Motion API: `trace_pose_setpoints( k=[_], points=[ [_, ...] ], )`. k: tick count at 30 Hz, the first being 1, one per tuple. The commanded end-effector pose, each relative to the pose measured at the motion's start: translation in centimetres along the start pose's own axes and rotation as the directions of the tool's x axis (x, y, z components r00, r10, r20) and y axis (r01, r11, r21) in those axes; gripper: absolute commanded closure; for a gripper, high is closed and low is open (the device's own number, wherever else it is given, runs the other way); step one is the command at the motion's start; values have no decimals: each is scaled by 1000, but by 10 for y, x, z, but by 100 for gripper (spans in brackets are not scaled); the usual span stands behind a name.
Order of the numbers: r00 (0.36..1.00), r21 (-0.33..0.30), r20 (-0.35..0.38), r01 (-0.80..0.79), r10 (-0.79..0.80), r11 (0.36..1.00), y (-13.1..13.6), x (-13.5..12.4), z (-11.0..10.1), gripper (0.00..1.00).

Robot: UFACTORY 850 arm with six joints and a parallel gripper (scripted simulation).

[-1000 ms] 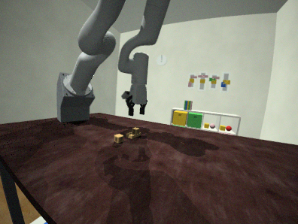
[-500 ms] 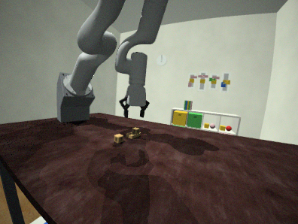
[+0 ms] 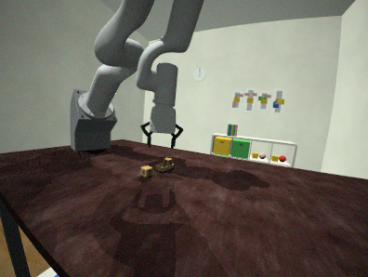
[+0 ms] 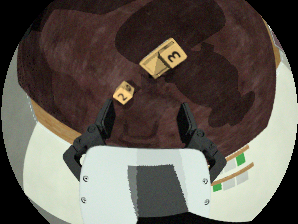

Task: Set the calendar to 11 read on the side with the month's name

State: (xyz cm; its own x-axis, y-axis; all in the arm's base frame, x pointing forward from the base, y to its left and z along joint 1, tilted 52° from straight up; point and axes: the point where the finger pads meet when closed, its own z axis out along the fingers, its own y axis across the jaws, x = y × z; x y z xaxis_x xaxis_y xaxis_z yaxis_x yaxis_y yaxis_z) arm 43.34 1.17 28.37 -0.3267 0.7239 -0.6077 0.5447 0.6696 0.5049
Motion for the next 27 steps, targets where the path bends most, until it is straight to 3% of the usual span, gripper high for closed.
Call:
trace_pose_setpoints(
  k=[1,7,9,14,21,27],
  points=[
    [985,-34,-13,-170,169,985,-9,-10,2,0],
    [964,-31,-16,-266,266,963,-16,-15,3,0],
    [927,-26,-19,-375,374,927,-23,-21,4,0],
    [881,-19,-21,-472,472,881,-31,-26,4,0],
    [767,-4,-21,-642,642,767,-46,-36,4,0],
    [736,-1,-20,-677,677,736,-50,-38,4,0]
  ],
)
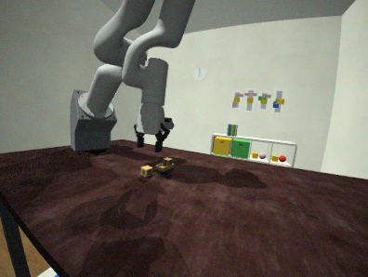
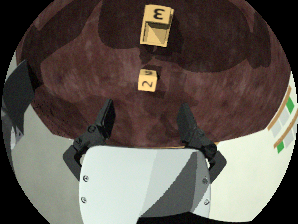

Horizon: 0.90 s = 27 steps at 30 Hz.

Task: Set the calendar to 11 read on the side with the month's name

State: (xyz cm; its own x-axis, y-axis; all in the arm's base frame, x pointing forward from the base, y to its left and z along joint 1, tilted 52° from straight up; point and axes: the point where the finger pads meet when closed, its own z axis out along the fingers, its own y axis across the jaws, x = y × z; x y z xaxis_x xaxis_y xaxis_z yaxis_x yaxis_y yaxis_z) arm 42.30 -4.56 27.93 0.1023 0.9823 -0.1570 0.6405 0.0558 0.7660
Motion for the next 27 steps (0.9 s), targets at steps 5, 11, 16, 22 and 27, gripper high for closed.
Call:
trace_pose_setpoints(
  k=[5,11,16,22,27],
  points=[
    [998,-16,-33,-62,61,998,-1,-5,0,51],
    [998,-16,-33,-62,61,998,-1,-5,0,51],
    [998,-16,-33,-62,61,998,-1,-5,0,51],
    [998,-16,-33,-62,61,998,-1,-5,0,51],
    [998,-16,-33,-62,61,998,-1,-5,0,51]
  ],
)
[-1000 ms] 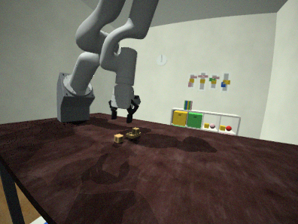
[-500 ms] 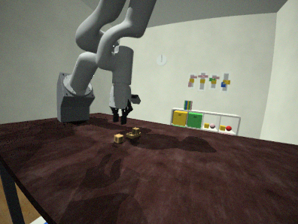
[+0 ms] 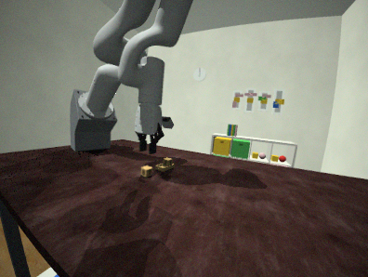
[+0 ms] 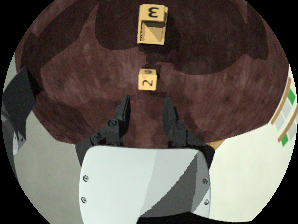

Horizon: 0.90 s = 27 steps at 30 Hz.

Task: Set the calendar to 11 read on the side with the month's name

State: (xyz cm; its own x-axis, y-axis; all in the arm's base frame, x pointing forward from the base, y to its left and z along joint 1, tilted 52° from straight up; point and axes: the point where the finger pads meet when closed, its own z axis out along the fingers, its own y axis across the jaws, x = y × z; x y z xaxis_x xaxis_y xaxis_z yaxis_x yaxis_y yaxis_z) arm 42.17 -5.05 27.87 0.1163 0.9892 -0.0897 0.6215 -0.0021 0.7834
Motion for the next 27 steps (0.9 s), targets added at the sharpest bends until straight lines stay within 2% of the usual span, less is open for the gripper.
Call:
trace_pose_setpoints(
  k=[1,27],
  points=[
    [1000,-1,0,0,0,1000,0,0,0,51],
    [1000,-1,0,0,0,1000,0,0,5,51]
  ],
)
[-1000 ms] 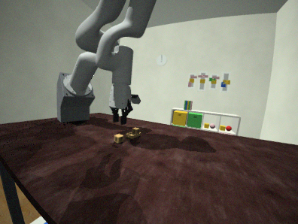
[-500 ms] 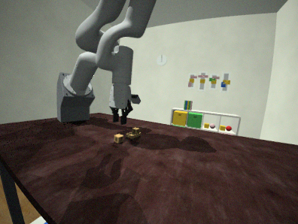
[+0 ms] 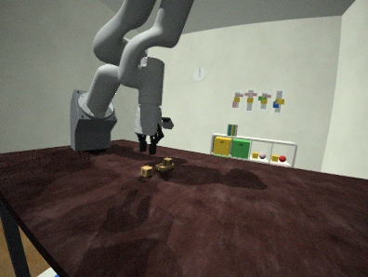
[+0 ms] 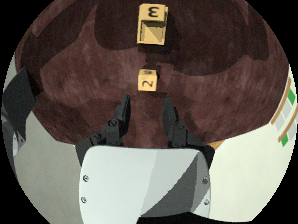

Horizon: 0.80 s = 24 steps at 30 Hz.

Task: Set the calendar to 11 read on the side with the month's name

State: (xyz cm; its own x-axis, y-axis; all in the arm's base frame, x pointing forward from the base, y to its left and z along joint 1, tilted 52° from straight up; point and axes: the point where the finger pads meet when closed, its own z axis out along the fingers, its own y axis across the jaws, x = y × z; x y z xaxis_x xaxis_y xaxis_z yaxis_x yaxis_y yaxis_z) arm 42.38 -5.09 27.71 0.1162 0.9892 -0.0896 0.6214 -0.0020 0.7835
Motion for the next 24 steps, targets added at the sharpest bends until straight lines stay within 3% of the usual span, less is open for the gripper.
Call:
trace_pose_setpoints(
  k=[1,24],
  points=[
    [1000,-1,0,0,0,1000,0,0,3,51],
    [1000,-1,0,0,0,1000,0,-1,34,51]
  ],
)
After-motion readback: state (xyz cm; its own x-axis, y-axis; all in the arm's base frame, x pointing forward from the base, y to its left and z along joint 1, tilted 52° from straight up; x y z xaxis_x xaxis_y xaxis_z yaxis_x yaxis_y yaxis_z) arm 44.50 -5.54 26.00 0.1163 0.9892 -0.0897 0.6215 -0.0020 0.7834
